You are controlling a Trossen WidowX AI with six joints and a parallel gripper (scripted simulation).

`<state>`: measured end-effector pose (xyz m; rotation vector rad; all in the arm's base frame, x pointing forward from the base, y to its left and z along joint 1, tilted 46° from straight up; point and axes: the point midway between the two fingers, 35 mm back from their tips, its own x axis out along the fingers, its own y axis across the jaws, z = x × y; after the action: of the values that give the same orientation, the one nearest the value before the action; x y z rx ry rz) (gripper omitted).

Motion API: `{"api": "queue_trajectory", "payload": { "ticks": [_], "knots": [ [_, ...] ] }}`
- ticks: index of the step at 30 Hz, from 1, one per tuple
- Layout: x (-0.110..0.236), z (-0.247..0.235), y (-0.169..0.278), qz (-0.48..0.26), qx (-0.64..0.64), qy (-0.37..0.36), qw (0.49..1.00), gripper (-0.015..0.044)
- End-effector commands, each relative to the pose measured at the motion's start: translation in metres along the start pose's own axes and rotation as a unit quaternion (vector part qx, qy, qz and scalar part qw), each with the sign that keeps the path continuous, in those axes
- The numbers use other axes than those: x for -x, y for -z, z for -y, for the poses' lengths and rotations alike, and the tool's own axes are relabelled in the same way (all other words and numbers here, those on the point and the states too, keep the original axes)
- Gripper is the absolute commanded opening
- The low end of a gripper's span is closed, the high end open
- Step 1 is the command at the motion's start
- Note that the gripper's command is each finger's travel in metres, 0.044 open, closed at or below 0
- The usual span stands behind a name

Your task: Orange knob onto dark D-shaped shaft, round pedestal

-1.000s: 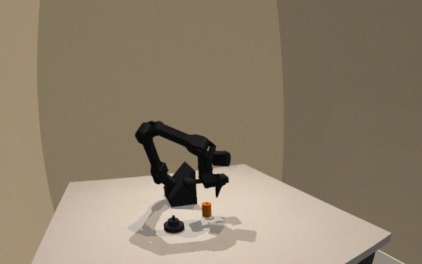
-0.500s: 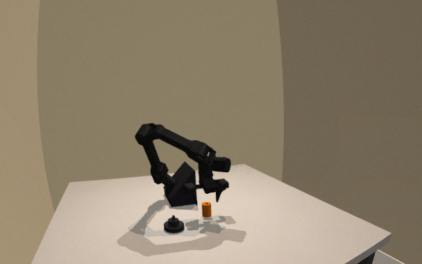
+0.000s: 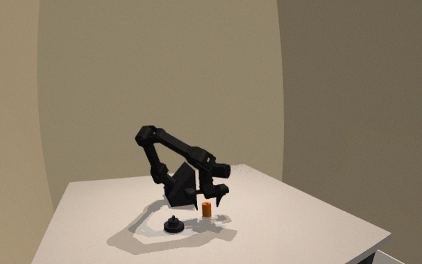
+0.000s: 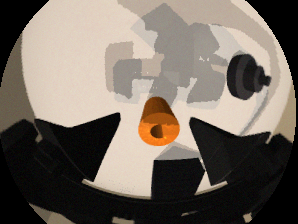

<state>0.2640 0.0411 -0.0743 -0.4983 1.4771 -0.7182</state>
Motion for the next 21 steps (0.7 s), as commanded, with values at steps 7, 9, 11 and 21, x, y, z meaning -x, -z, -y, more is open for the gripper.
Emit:
{"api": "queue_trajectory", "payload": {
  "ticks": [7,9,11,21],
  "knots": [
    [-0.018,0.001,0.001,0.001,0.003,0.004,1.000,0.0440],
    [-0.021,0.002,0.001,0.001,0.003,0.004,1.000,0.0440],
    [-0.024,0.002,0.002,0.001,0.003,0.005,1.000,0.0440],
    [-0.028,0.002,0.002,0.001,0.003,0.005,1.000,0.0282]
  ]
}}
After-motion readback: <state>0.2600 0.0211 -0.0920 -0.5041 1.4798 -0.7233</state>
